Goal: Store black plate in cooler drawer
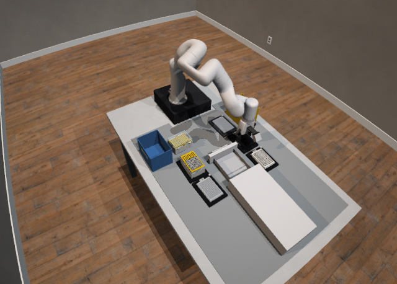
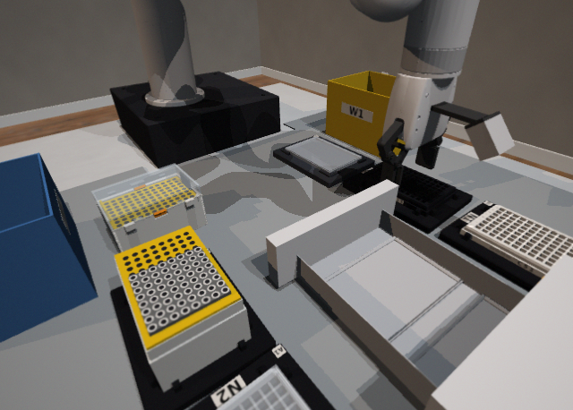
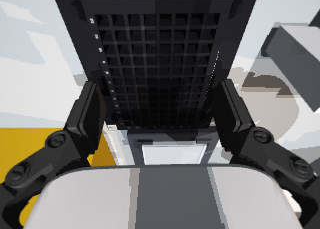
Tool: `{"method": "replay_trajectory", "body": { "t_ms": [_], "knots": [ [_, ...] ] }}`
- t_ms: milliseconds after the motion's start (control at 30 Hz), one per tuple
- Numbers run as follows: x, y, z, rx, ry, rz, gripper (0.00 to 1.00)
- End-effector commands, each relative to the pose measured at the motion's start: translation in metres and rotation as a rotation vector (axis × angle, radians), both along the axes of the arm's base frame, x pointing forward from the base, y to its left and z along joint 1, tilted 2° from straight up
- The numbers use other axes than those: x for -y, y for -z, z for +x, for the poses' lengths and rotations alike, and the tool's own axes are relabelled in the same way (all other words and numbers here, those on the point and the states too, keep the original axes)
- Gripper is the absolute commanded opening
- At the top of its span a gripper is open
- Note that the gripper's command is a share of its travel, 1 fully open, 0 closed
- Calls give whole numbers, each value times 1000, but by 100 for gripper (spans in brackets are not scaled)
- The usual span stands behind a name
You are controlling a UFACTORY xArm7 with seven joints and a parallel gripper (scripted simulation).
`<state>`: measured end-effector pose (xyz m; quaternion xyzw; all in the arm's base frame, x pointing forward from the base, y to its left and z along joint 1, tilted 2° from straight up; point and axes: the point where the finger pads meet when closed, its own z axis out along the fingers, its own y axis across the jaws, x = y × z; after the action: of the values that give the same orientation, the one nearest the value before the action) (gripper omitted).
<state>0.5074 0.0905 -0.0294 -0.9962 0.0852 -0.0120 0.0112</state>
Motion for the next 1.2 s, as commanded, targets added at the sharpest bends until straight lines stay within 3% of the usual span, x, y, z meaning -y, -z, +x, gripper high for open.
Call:
{"method": "replay_trajectory", "body": {
  "t_ms": [0,600,1167],
  "knots": [
    [0,1,2,4,0,0,100],
    [-1,12,2,4,0,0,100],
    [-1,12,2,4,0,0,100]
  ]
}}
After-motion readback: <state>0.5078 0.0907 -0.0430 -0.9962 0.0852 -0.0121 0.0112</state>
